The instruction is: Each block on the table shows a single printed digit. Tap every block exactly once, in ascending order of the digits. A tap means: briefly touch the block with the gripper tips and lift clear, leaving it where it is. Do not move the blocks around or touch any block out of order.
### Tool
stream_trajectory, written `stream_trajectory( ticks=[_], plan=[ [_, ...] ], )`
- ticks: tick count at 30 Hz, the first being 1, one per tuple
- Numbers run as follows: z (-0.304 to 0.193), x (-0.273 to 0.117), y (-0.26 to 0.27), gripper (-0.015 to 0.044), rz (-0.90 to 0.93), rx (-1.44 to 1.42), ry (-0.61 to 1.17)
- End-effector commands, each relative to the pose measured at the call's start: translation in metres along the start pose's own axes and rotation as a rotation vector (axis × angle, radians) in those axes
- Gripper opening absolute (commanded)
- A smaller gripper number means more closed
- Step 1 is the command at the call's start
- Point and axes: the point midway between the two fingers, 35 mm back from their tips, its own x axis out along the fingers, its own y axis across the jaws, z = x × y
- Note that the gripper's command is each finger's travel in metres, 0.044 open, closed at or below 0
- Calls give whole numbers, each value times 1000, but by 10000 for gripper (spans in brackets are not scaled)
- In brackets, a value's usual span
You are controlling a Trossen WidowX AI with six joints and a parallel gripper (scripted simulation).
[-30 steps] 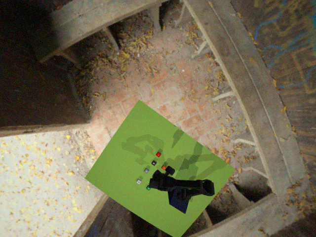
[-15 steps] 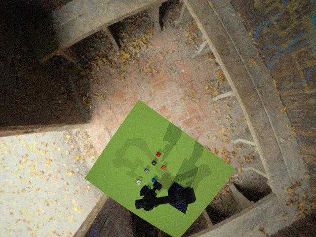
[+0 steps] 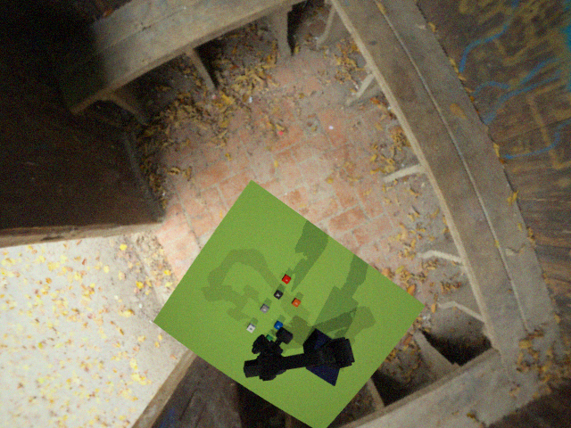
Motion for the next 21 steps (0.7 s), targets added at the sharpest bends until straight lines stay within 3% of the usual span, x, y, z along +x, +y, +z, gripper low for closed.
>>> stream_trajectory(
  ticks=[1,4,10,21],
  plan=[
    [0,0,1,400,4,5,1],
    [0,-1,9,400,6,5,1],
    [-8,-1,78,400,9,5,0],
    [-8,-1,80,400,9,5,0]
  ],
)
